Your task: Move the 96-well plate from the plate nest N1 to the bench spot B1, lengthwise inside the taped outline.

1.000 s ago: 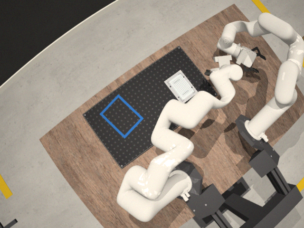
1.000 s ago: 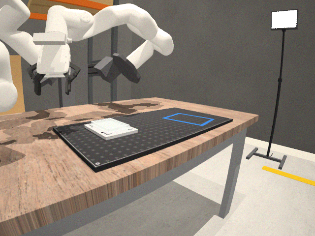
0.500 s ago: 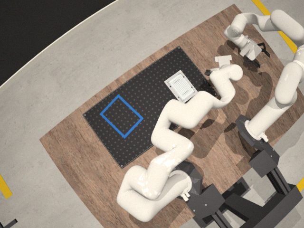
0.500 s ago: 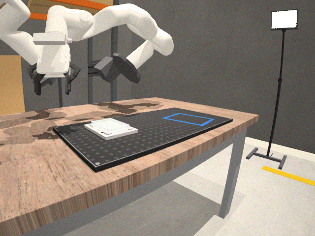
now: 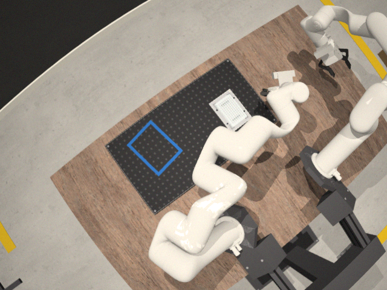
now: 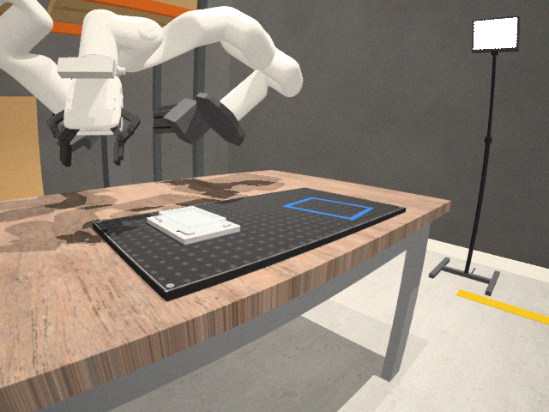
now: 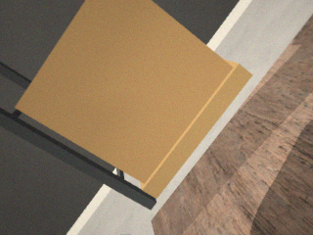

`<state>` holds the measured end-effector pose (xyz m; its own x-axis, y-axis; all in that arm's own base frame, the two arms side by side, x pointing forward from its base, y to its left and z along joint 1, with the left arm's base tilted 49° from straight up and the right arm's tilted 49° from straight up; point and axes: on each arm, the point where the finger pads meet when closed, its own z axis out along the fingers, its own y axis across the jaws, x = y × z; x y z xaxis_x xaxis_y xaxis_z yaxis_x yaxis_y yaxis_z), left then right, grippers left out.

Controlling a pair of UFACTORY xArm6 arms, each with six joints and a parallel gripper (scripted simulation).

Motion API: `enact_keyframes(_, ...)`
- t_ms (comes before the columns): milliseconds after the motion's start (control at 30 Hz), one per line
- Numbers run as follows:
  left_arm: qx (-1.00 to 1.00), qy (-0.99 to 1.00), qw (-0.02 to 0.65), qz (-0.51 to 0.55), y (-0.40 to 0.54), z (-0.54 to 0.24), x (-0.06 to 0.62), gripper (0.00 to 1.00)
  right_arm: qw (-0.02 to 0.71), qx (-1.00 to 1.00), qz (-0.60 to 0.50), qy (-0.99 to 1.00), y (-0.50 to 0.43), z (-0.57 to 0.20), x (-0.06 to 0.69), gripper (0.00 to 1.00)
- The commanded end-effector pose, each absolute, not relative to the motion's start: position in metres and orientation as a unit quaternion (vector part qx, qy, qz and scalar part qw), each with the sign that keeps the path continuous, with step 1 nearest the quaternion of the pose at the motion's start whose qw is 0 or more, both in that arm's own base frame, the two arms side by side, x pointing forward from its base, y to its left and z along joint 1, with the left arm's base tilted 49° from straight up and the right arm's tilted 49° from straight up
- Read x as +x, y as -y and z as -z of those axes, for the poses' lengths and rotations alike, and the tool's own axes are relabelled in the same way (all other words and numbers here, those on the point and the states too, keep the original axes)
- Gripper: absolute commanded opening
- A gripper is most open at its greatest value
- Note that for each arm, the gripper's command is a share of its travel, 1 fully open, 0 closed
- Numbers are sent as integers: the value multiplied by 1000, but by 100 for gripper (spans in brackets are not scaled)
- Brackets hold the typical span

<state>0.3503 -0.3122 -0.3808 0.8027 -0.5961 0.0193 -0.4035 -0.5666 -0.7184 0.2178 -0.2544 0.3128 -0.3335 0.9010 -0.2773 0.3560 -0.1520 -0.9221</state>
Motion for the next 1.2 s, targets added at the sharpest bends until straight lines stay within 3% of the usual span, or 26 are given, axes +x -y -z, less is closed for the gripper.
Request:
enact_keyframes(0, -876, -285, 366, 133, 315, 379, 351, 100, 194, -556, -523, 617, 253, -333, 218, 100)
enact_keyframes(700, -876, -285, 366, 133, 315, 379, 351, 100, 51, -632, -440, 636, 248, -388, 212, 100)
enact_keyframes(1167, -876, -285, 366, 133, 315, 379, 351, 100, 14, -648, -416, 638, 245, -403, 209, 100)
